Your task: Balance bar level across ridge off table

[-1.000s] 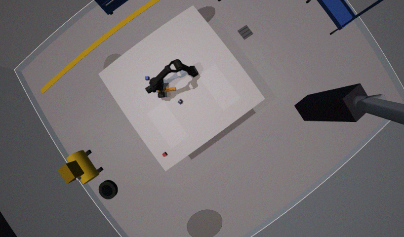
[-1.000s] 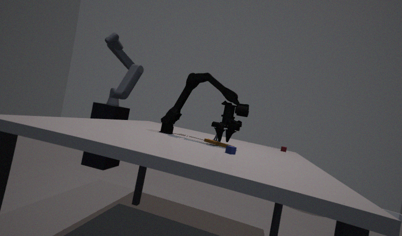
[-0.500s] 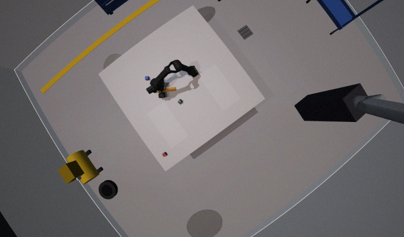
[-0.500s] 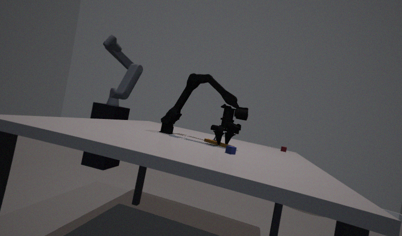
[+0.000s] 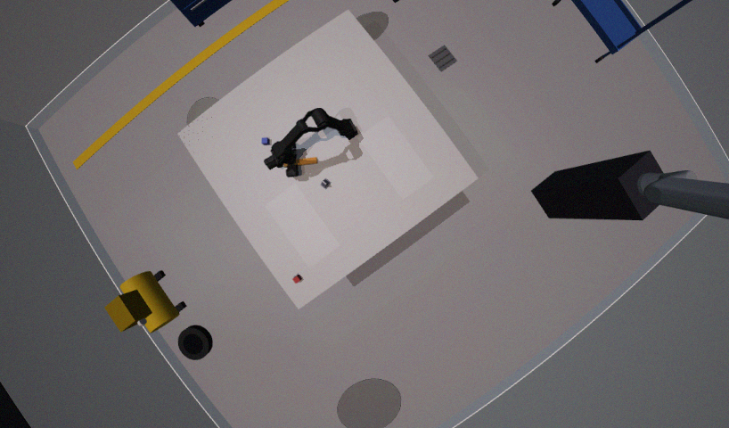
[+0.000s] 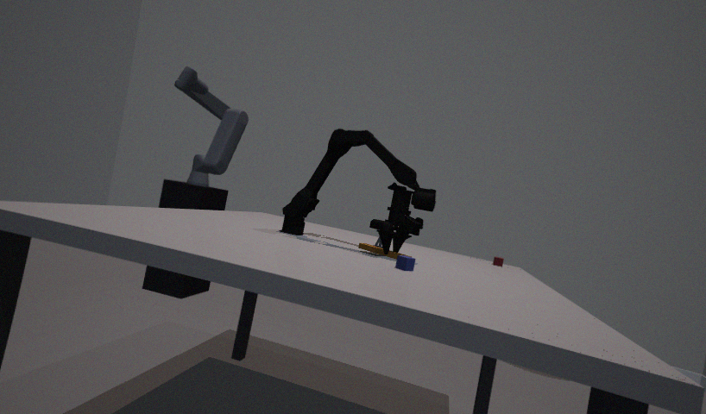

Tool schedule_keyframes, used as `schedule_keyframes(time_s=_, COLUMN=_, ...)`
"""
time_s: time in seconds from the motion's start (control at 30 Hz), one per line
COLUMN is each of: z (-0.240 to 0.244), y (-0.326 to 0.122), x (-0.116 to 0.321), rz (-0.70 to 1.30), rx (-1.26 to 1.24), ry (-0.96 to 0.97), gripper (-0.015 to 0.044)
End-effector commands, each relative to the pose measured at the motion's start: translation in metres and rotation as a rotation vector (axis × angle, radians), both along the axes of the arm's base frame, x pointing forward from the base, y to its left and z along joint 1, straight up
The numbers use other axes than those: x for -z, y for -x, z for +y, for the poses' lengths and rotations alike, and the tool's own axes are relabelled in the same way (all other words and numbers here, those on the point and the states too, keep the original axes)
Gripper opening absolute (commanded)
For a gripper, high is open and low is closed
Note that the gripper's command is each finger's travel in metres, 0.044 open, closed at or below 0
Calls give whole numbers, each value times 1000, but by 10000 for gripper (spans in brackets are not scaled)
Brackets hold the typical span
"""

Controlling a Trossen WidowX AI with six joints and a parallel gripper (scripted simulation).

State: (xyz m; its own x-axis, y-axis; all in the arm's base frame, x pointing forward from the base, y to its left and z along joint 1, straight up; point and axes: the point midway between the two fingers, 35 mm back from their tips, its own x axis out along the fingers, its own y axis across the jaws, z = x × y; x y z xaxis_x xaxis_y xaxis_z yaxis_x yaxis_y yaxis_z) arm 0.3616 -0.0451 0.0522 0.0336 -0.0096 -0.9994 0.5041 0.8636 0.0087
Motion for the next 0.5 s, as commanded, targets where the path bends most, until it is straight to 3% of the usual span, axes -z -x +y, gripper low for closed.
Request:
schedule_keyframes(time_s=0.0, z=0, y=0, x=0, rz=0, rx=0, ry=-1, gripper=144)
schedule_keyframes(time_s=0.23, z=0, y=0, x=0, rz=0, rx=0, ry=-1, gripper=98)
schedule_keyframes(time_s=0.37, z=0, y=-1, x=-6, rz=-1, rx=0, ry=-1, gripper=0)
schedule_keyframes(time_s=0.47, z=0, y=-2, x=-14, rz=-1, rx=0, ry=-2, gripper=0)
